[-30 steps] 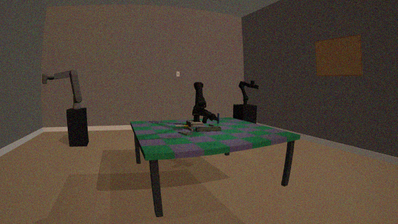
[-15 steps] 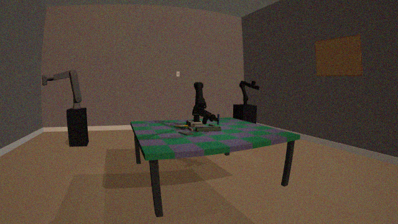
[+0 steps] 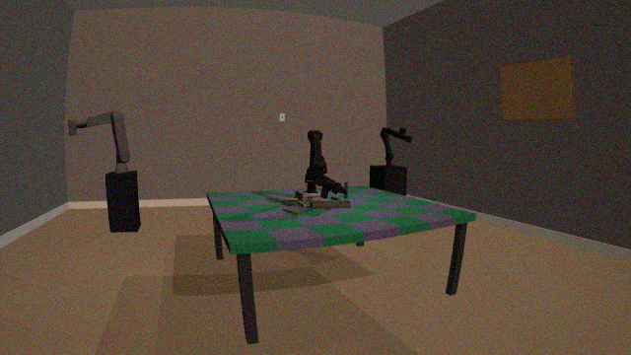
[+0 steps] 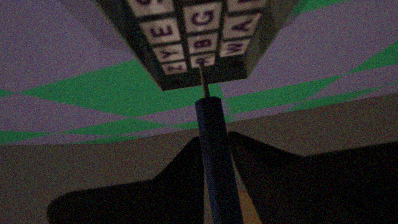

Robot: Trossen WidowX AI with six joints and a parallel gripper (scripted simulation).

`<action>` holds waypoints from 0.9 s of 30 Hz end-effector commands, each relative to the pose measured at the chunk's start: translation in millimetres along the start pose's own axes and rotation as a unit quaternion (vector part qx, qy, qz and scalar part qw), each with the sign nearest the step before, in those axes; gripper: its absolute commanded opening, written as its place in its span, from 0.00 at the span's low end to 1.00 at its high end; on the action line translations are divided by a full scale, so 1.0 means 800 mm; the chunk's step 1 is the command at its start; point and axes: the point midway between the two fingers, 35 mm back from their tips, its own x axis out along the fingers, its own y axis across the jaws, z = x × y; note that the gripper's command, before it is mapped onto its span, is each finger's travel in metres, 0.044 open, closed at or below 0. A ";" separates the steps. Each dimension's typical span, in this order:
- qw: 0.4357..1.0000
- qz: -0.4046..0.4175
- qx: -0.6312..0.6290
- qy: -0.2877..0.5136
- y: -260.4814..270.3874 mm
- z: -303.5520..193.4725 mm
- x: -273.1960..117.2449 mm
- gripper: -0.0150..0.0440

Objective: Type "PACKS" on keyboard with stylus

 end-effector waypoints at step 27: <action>1.000 0.000 0.003 0.001 0.001 -0.031 -0.018 0.39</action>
